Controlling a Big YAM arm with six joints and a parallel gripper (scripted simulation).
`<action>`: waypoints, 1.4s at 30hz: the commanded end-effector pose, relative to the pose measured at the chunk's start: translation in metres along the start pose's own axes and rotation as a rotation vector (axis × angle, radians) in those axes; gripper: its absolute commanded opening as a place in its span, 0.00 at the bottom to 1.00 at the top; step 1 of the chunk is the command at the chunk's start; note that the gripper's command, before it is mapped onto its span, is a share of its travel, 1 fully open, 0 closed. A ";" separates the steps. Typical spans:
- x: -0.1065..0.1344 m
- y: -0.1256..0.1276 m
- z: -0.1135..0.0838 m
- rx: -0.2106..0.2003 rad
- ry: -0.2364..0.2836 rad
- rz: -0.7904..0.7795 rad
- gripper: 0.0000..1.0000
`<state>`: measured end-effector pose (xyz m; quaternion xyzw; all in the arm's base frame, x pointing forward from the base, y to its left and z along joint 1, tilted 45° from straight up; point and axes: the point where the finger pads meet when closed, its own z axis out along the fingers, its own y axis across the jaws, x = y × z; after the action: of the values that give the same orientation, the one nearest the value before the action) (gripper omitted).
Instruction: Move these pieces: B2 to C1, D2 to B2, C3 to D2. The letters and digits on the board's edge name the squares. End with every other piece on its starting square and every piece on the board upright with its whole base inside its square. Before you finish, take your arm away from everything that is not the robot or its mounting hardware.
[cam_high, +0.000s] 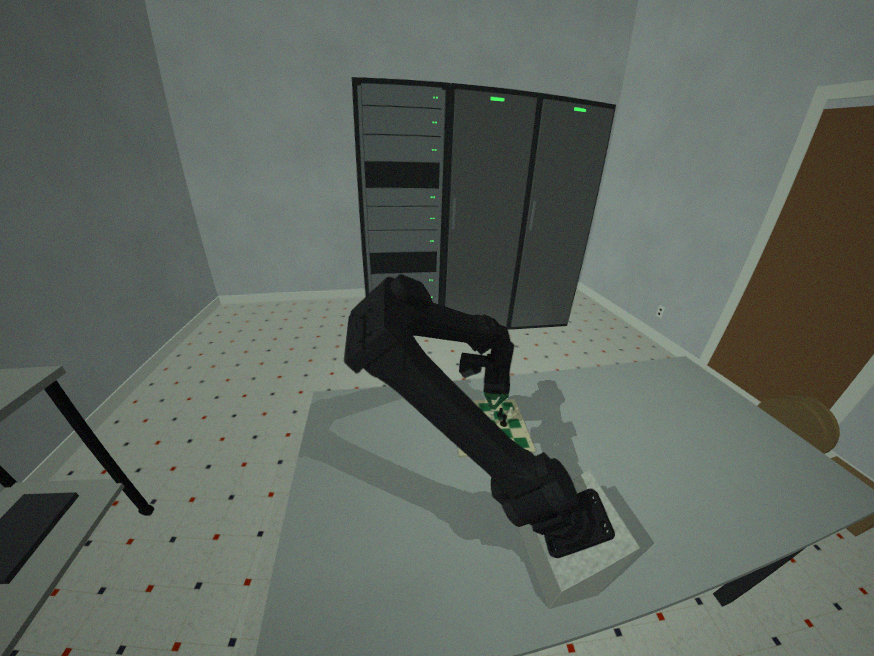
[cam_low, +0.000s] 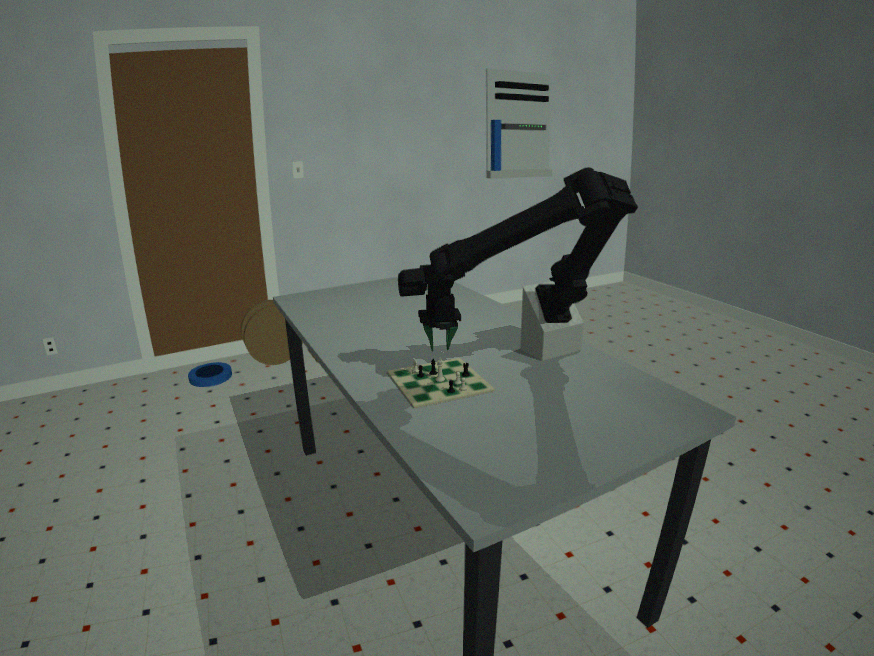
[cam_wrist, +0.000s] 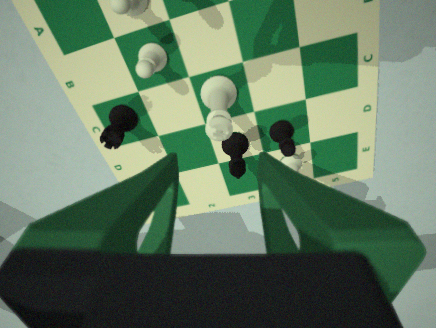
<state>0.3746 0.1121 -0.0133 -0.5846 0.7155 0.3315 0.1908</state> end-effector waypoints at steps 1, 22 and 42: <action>-0.004 -0.004 0.010 -0.002 -0.002 0.001 0.39; -0.003 -0.004 0.018 -0.001 -0.002 0.000 0.39; -0.003 -0.004 0.018 -0.001 -0.002 0.000 0.39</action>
<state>0.3748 0.1203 -0.0218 -0.5828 0.7173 0.3312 0.1902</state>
